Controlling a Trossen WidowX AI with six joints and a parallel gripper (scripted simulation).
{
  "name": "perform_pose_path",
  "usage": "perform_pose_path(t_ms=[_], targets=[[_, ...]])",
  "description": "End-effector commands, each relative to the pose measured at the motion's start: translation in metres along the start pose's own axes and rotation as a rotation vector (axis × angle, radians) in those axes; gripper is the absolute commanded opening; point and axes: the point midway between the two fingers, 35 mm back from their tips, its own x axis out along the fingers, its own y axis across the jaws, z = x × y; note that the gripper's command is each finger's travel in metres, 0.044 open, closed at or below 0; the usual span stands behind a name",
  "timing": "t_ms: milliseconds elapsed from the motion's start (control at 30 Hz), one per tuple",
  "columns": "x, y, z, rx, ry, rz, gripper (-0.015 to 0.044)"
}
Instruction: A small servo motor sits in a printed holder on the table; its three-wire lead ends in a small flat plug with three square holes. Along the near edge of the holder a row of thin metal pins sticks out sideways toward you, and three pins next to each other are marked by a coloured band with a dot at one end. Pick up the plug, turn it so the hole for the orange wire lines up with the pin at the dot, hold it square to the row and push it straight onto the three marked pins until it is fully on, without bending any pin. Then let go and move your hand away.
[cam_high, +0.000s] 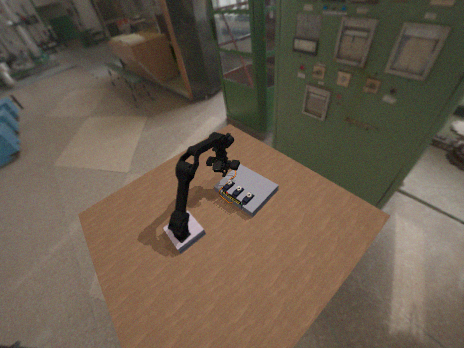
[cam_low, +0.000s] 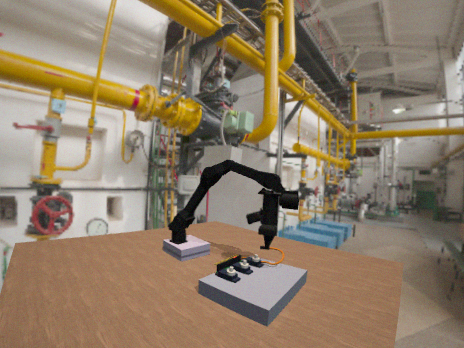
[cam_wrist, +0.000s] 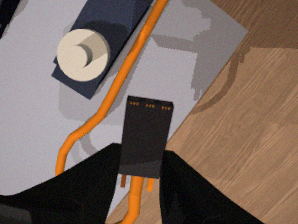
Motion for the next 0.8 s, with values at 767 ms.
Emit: perform_pose_path(t_ms=[767], targets=[[-0.014,0.016,0.056,-0.868,0.002,0.011,0.0]])
